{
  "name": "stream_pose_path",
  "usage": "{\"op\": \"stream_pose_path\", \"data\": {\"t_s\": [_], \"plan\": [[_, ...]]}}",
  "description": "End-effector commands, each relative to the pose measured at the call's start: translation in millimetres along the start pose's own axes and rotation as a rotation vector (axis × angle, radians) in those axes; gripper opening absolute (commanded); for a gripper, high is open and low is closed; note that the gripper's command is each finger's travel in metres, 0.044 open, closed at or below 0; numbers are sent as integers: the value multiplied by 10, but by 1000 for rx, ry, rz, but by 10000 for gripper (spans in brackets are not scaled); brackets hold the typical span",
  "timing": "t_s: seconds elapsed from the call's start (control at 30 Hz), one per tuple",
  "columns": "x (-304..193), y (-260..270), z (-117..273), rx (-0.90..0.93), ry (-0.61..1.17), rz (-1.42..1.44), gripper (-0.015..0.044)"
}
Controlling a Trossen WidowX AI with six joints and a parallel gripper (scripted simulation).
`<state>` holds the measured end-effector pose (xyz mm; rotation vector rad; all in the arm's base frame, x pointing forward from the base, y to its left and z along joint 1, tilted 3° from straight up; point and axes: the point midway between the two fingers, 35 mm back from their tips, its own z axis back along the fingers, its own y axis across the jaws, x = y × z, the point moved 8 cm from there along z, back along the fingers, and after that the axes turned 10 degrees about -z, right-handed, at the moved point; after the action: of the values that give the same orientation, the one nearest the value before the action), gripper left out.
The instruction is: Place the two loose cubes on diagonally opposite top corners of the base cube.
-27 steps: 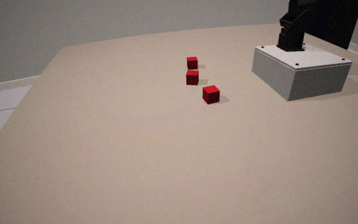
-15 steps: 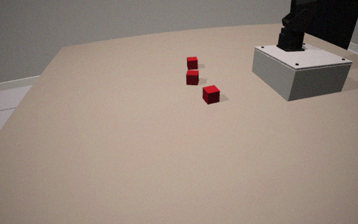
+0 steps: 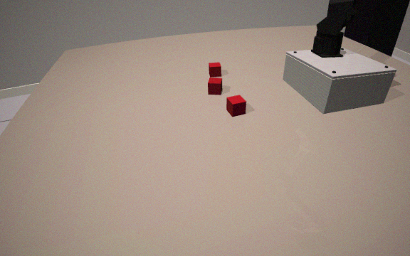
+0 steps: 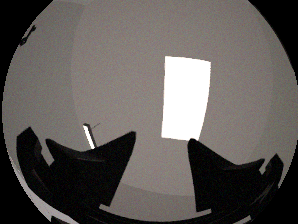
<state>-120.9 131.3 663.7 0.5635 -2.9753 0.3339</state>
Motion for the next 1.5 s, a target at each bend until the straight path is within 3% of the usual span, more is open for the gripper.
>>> {"op": "stream_pose_path", "data": {"t_s": [0.0,0.37,0.8,1.13,1.47], "plan": [[-71,350,39,97,-33,102,265],[-687,1141,186,383,-41,404,265],[-1898,1682,564,755,86,705,265],[-2979,1659,1027,1042,288,877,265],[-3969,1231,1636,1307,577,977,265]]}}
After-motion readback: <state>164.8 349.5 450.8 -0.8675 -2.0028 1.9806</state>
